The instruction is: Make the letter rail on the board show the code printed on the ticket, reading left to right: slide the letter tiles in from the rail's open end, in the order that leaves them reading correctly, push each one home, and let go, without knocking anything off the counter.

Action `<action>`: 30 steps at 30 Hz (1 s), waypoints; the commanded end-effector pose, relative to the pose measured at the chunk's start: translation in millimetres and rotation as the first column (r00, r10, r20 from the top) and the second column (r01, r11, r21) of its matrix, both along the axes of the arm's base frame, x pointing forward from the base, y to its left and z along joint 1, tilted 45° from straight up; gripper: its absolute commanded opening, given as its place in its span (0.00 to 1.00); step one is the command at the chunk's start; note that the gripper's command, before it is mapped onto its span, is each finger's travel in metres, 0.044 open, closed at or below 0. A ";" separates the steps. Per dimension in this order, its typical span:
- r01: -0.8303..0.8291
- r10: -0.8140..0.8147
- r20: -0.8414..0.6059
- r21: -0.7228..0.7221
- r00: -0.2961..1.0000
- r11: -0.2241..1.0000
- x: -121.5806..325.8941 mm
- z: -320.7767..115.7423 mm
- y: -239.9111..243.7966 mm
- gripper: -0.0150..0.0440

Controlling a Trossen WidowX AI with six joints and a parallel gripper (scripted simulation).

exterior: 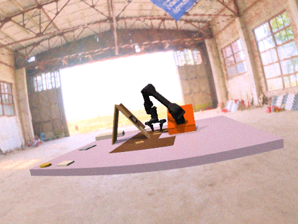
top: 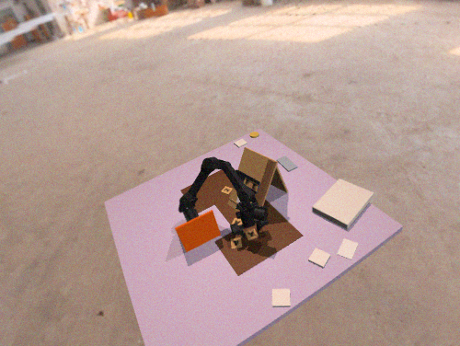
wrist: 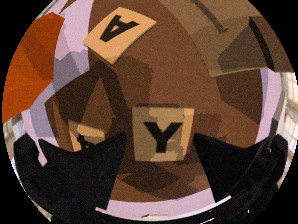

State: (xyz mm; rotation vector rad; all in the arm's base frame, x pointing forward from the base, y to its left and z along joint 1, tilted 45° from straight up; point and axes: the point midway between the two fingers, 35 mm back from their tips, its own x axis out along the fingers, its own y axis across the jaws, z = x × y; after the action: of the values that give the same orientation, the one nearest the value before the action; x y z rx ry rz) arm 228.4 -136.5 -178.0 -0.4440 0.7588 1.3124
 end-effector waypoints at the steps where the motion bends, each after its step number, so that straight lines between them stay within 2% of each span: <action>1: 0.005 -0.005 0.000 0.002 1.000 1.000 0.3 -0.3 0.5 0.83; 4: 0.005 -0.005 0.000 0.002 1.000 1.000 0.4 -0.6 0.8 0.83; 5: 0.005 -0.005 0.000 0.002 1.000 1.000 0.4 -0.6 0.8 0.79; 17: 0.005 -0.005 0.000 0.002 1.000 1.000 0.1 -0.6 0.9 0.65; 26: 0.005 -0.005 -0.001 0.001 1.000 1.000 -0.7 5.1 -5.4 0.25; 30: 0.005 -0.005 -0.001 0.001 1.000 1.000 -0.6 7.5 -7.5 0.25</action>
State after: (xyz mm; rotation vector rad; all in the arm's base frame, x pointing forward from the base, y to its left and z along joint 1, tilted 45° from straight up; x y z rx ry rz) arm 228.1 -142.2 -172.3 -0.4365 0.7586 1.3046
